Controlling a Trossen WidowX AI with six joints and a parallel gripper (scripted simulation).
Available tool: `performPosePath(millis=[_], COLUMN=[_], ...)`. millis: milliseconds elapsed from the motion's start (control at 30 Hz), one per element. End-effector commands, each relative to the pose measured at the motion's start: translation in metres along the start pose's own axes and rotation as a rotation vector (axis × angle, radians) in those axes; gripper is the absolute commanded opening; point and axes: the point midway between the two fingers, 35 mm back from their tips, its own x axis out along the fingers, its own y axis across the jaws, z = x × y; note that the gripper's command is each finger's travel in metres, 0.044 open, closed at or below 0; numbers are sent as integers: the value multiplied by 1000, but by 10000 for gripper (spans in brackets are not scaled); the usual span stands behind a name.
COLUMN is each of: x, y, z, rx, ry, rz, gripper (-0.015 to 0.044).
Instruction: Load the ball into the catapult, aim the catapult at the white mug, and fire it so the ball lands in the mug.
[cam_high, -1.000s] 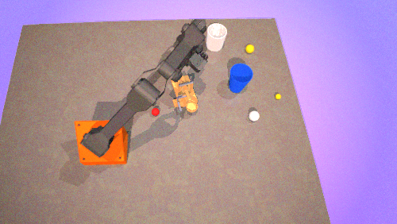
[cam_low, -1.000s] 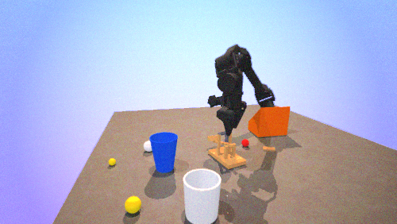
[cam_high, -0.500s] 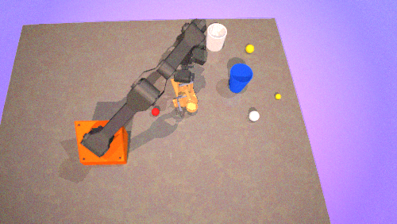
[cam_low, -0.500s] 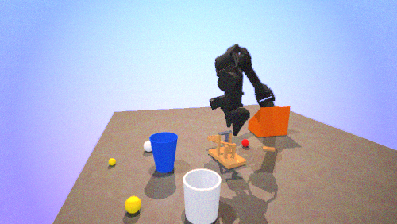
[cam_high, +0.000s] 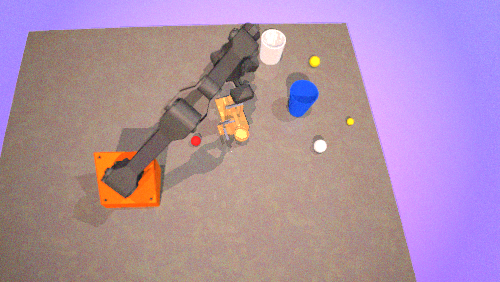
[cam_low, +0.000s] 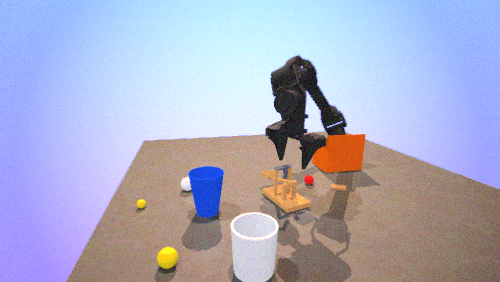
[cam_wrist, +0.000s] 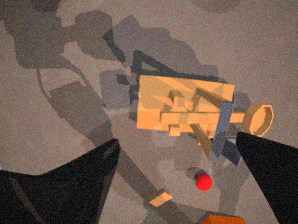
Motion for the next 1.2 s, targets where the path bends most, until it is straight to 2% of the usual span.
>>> performPosePath(millis=[0,1167], x=[1,-3], y=[1,1], z=[-1,-1], rx=[-158,-1319], ry=[7,9], rz=[1,7], gripper=[440,440])
